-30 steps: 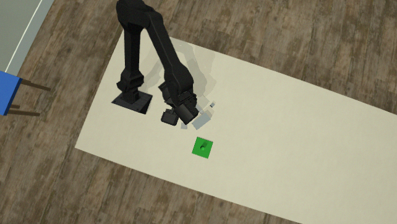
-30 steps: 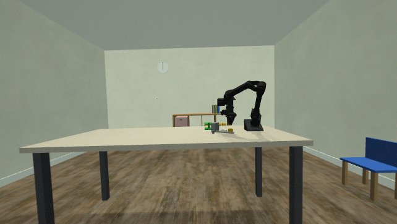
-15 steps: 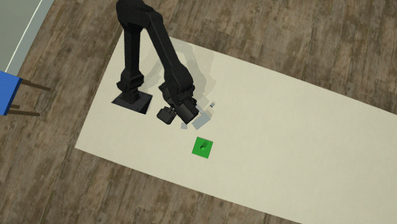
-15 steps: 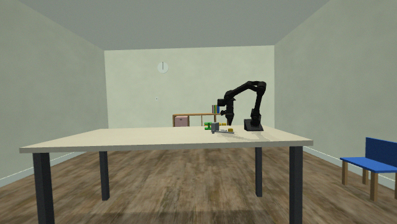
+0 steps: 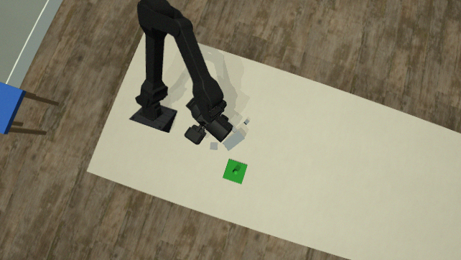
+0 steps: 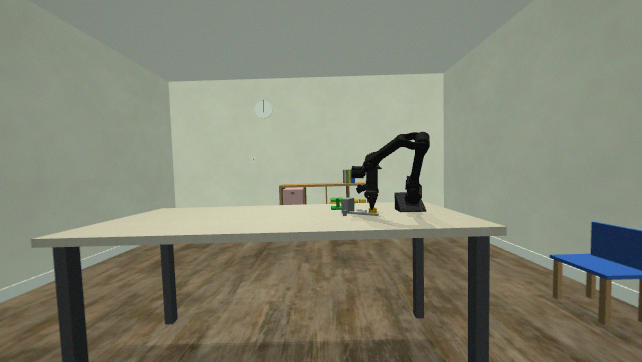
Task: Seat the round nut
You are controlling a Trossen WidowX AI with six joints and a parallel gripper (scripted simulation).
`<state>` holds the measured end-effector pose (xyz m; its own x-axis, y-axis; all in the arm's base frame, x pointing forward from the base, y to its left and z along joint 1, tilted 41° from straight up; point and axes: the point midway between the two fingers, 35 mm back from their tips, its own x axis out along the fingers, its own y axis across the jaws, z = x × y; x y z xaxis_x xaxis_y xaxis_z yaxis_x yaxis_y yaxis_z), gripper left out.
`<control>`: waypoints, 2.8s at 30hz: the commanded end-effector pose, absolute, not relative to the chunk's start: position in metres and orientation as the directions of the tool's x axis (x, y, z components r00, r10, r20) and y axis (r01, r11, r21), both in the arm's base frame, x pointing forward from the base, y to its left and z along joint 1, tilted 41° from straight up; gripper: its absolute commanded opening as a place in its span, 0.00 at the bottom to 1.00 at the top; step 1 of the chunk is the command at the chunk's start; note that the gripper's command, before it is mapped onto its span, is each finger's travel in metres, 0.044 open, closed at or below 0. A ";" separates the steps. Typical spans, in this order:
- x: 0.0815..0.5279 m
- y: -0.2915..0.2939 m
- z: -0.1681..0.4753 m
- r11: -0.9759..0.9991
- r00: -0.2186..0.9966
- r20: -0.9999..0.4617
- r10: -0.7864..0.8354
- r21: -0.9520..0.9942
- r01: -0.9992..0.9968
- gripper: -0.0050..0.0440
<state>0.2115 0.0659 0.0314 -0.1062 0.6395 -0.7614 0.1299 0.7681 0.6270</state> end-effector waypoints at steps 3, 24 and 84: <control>0.210 0.074 0.024 0.764 -0.105 -0.758 0.644 0.631 0.133 0.76; 0.210 0.075 0.023 0.764 -0.105 -0.758 0.644 0.631 0.133 0.43; 0.225 -0.005 0.115 0.767 -0.106 -0.761 0.640 0.628 0.132 0.00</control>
<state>0.2204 -0.0009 0.1105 -0.1164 0.6487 -0.7521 0.1492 0.7600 0.6325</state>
